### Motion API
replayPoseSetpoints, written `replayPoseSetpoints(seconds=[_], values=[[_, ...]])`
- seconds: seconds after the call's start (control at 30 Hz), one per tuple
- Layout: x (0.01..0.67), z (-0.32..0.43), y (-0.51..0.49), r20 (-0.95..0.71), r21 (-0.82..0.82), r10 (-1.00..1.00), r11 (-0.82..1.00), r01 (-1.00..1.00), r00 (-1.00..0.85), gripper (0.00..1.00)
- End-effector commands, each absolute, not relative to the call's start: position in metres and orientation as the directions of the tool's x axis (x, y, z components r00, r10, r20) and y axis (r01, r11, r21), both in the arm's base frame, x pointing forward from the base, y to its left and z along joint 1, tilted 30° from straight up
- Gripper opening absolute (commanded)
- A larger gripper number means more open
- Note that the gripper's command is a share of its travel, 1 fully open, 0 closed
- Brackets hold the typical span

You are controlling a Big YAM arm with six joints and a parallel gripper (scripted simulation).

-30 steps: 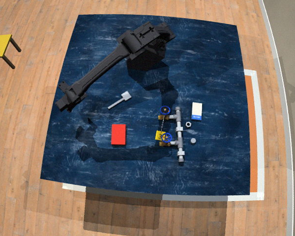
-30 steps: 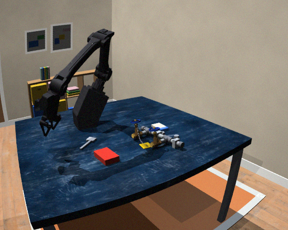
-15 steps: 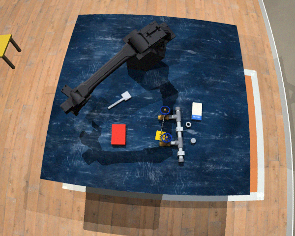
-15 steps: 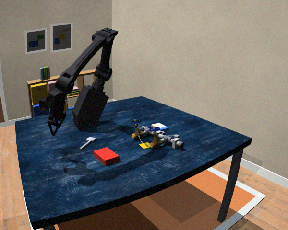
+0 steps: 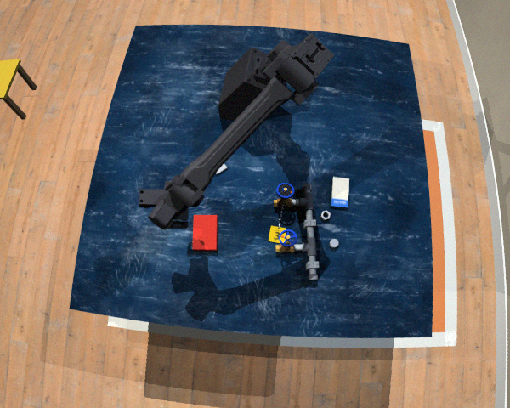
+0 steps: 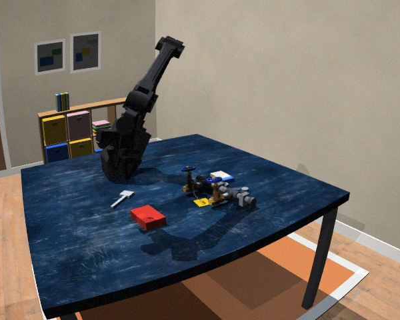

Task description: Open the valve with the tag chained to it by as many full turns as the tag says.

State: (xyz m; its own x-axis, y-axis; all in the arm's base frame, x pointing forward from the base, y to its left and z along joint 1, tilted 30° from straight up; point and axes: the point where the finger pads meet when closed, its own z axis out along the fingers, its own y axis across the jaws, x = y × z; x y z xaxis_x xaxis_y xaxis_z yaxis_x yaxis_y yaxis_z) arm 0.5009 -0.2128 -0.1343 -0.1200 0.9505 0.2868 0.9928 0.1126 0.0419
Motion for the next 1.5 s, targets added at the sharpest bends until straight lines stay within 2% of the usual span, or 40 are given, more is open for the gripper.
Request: replayPoseSetpoints(seconds=[0.0, 0.2, 0.27, 0.3, 0.4, 0.73, 0.83, 0.9, 1.07, 1.47], values=[[0.51, -0.112, -0.186, 0.281, 0.108, 0.904, 0.305, 0.946, -0.324, 1.0], [0.523, -0.08, -0.138, 0.262, 0.208, 0.799, 0.501, 0.84, -0.541, 1.0], [0.523, -0.08, -0.138, 0.262, 0.208, 0.799, 0.501, 0.84, -0.541, 1.0], [0.526, -0.067, -0.117, 0.246, 0.248, 0.742, 0.574, 0.781, -0.624, 1.0], [0.528, -0.052, -0.093, 0.223, 0.293, 0.666, 0.65, 0.701, -0.712, 1.0], [0.525, -0.002, -0.011, 0.103, 0.425, 0.355, 0.829, 0.363, -0.929, 1.0], [0.524, 0.003, -0.003, 0.088, 0.435, 0.32, 0.839, 0.326, -0.943, 1.0], [0.519, 0.019, 0.024, 0.033, 0.467, 0.2, 0.863, 0.192, -0.979, 1.0], [0.508, 0.041, 0.06, -0.05, 0.499, 0.035, 0.866, 0.005, -0.998, 1.0], [0.511, 0.039, 0.061, -0.057, 0.5, 0.018, 0.866, -0.013, -0.998, 1.0]])
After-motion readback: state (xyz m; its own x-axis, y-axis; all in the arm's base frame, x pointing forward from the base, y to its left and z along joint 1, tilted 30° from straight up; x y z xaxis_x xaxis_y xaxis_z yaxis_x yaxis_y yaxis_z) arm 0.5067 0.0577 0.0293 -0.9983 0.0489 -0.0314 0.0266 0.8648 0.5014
